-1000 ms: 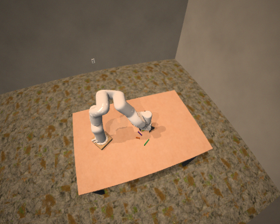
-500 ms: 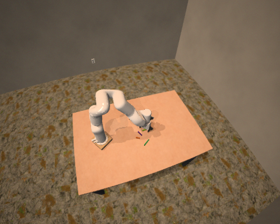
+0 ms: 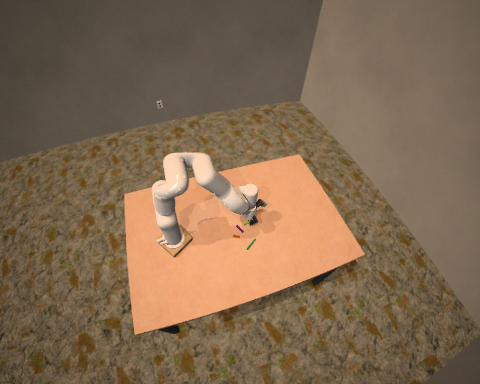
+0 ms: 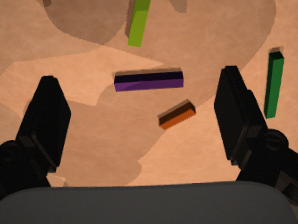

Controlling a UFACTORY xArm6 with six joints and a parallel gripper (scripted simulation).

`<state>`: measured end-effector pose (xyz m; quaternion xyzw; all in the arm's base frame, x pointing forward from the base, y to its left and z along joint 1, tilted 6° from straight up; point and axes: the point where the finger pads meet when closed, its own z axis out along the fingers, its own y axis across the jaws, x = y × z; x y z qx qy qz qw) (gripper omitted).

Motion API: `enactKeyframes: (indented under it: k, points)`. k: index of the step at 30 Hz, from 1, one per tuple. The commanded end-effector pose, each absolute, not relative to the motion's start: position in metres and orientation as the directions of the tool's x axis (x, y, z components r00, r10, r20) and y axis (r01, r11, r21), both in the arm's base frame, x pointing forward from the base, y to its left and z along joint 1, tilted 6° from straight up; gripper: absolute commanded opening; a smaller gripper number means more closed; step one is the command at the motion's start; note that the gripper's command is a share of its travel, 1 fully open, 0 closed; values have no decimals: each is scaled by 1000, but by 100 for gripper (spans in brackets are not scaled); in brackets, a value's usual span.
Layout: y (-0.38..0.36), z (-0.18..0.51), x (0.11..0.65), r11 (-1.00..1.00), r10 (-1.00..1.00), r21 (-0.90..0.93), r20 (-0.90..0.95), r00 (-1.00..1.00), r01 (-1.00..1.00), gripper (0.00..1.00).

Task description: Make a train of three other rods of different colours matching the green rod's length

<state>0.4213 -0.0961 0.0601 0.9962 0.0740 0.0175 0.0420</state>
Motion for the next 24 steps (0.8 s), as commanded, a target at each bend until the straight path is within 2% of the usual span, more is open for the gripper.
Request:
enactKeyframes:
  k: [1,7,9,22,24]
  points:
    - [-89,61,424,-994,-16,104,42,999,-20,100]
    - [-83,60,425,-987,-121,99,53,991,-126,100]
    - [-78,60,426,-970,-219,93,63,974,-224,100]
    - [-62,58,428,-844,-527,67,90,845,-533,100]
    - [-62,58,428,-844,-527,67,90,845,-533,100]
